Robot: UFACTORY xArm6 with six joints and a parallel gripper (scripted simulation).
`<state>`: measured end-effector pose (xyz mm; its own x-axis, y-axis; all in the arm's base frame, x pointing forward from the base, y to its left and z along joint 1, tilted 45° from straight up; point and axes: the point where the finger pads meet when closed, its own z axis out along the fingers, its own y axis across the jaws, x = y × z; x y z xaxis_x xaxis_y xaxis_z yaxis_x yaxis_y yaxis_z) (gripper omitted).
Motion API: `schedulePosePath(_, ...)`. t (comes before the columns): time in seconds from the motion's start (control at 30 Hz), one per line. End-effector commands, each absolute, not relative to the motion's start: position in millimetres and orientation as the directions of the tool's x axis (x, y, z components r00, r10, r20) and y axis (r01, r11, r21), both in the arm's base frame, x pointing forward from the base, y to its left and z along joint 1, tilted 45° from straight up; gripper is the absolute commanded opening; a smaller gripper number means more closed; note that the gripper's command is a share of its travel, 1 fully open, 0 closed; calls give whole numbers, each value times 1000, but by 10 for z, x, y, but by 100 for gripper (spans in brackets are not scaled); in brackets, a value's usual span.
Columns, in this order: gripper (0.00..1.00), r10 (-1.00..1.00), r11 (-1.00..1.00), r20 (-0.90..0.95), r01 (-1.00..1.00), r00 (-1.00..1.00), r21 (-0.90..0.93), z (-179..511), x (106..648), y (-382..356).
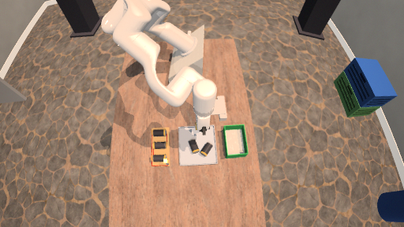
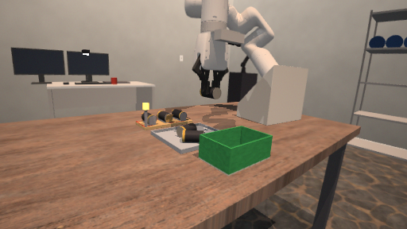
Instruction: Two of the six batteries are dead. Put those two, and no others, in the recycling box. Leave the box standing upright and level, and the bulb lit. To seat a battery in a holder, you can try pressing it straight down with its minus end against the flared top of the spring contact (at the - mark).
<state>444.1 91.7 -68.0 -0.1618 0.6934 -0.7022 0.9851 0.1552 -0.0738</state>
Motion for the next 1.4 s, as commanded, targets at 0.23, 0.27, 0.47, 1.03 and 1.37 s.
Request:
schedulePosePath(0.23,28,695,156,-701,985,-159,-69,-794,4355,1052)
schedulePosePath(0.27,28,695,156,-701,985,-159,-69,-794,4355,1052)
schedulePosePath(0.47,28,695,154,-702,986,-156,-67,-794,4355,1052)
schedulePosePath(1.03,28,695,154,-702,986,-156,-67,-1313,4400,538)
schedulePosePath(1.37,28,695,154,-702,986,-156,-67,-1343,4403,509)
